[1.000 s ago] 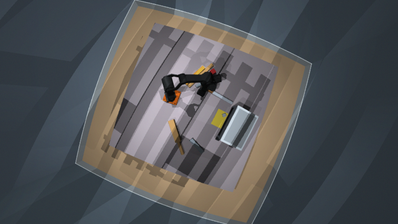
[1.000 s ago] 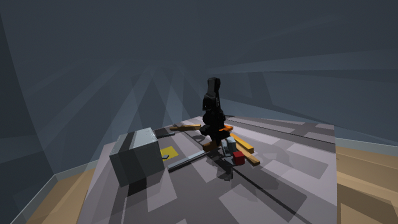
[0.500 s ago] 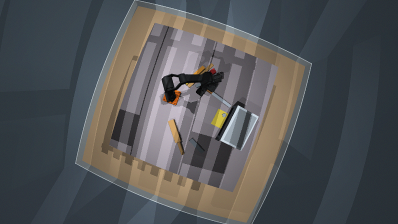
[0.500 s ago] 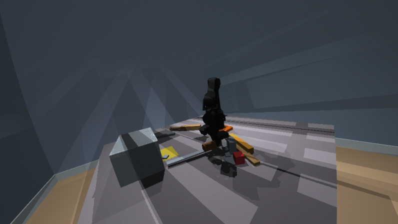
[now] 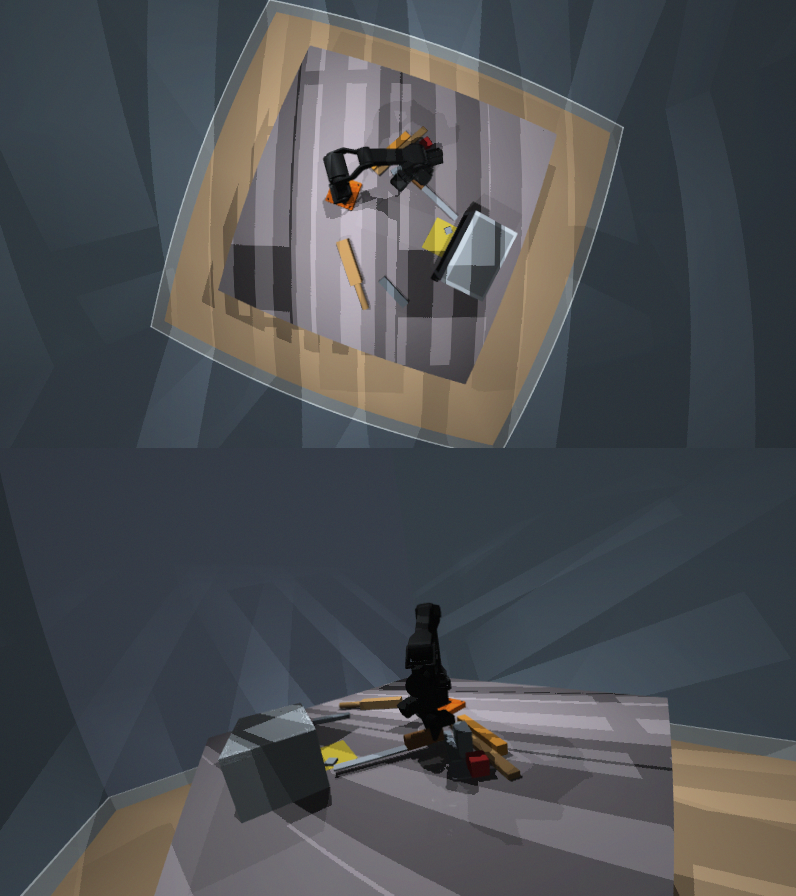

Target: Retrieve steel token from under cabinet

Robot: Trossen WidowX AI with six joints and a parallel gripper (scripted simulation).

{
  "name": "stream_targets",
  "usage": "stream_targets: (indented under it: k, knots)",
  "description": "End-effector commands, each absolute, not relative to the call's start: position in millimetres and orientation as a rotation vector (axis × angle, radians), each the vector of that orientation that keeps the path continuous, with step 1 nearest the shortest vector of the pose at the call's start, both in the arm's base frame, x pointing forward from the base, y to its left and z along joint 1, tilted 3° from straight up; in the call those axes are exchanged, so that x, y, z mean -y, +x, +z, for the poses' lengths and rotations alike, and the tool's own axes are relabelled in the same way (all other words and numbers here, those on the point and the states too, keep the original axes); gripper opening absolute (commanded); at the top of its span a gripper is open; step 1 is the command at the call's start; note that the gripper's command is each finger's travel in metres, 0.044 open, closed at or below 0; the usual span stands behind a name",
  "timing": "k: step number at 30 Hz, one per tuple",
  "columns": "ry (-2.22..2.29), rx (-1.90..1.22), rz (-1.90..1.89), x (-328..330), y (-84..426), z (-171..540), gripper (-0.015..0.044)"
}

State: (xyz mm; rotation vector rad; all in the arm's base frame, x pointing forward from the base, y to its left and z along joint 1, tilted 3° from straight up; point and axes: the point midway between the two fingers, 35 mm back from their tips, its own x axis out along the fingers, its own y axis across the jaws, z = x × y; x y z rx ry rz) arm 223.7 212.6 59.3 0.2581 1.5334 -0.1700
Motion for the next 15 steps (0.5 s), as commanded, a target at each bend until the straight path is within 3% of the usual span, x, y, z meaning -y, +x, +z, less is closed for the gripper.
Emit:
stream_targets:
  k: [1, 15]
  knots:
    - [0.288, -1.521, -0.192, -214.0, 226.1, 61.0, 0.0000]
    - [0.325, -1.517, -0.228, -212.4, 233.2, 55.0, 0.0000]
